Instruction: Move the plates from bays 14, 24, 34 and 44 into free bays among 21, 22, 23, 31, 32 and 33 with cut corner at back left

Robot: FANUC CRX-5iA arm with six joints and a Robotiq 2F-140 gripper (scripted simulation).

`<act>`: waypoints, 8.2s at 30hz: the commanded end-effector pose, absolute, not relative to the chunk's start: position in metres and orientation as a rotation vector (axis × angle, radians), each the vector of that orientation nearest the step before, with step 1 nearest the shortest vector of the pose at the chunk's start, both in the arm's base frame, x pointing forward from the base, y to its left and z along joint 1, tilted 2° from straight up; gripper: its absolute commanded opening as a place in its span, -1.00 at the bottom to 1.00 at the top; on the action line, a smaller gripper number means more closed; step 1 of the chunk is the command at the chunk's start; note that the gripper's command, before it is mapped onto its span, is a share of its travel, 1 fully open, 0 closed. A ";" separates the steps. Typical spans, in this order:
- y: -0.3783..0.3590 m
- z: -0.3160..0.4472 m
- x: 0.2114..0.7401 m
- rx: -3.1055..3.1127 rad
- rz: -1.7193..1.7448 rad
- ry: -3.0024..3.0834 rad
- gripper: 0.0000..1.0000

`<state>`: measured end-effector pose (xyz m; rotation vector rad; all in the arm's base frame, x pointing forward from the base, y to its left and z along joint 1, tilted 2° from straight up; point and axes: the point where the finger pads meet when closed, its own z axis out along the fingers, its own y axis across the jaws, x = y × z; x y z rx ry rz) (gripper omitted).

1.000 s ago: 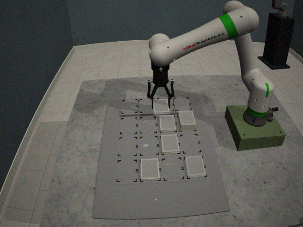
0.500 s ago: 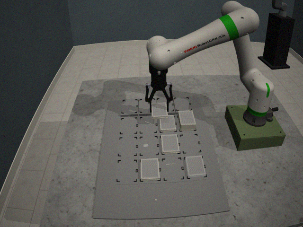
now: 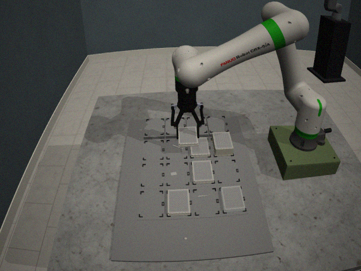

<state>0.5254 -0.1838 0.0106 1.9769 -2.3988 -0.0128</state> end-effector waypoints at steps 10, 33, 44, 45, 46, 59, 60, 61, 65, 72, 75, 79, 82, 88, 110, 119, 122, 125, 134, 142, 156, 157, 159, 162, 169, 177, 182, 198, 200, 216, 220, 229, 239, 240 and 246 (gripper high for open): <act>-0.159 0.011 0.540 1.978 -0.010 -2.399 -0.80; -0.110 0.009 0.567 1.978 -0.010 -2.400 -0.80; -0.089 0.009 0.579 1.978 -0.010 -2.400 -0.80; -0.087 0.009 0.580 1.978 -0.010 -2.400 -0.80; -0.085 0.009 0.582 1.978 -0.010 -2.400 -0.80; -0.059 0.008 0.596 1.978 -0.010 -2.400 -0.80; -0.057 0.008 0.597 1.978 -0.010 -2.400 -0.80; -0.054 0.008 0.598 1.978 -0.010 -2.400 -0.80; -0.045 0.007 0.604 1.978 -0.010 -2.400 -0.80; -0.034 0.007 0.610 1.978 -0.010 -2.400 -0.80; -0.034 0.007 0.610 1.978 -0.010 -2.400 -0.80; -0.034 0.007 0.610 1.978 -0.010 -2.400 -0.80; -0.034 0.004 0.610 1.978 -0.010 -2.400 -0.80; -0.034 -0.001 0.610 1.978 -0.010 -2.400 -0.80; -0.035 -0.028 0.609 1.978 -0.010 -2.400 -0.80; -0.035 -0.040 0.608 1.978 -0.010 -2.400 -0.80; -0.035 -0.041 0.608 1.978 -0.010 -2.400 -0.80; -0.035 -0.045 0.608 1.978 -0.010 -2.400 -0.80; -0.035 -0.046 0.608 1.978 -0.010 -2.400 -0.80; -0.035 -0.046 0.608 1.978 -0.010 -2.400 -0.80; -0.035 -0.046 0.608 1.978 -0.010 -2.400 -0.80; -0.035 -0.046 0.608 1.978 -0.010 -2.400 -0.80; -0.035 -0.046 0.608 1.978 -0.010 -2.400 -0.80; -0.035 -0.046 0.608 1.978 -0.010 -2.400 -0.80; -0.035 -0.046 0.608 1.978 -0.010 -2.400 -0.80; -0.036 -0.046 0.608 1.978 -0.010 -2.400 -0.80; -0.036 -0.048 0.608 1.978 -0.010 -2.400 -0.80; -0.036 -0.053 0.608 1.978 -0.010 -2.400 -0.80; -0.036 -0.053 0.608 1.978 -0.010 -2.400 -0.80; -0.036 -0.056 0.608 1.978 -0.010 -2.400 -0.80; -0.036 -0.056 0.608 1.978 -0.010 -2.400 -0.80; -0.036 -0.056 0.608 1.978 -0.010 -2.400 -0.80; -0.036 -0.056 0.608 1.978 -0.010 -2.400 -0.80; -0.036 -0.056 0.608 1.978 -0.010 -2.400 -0.80; -0.036 -0.056 0.608 1.978 -0.010 -2.400 -0.80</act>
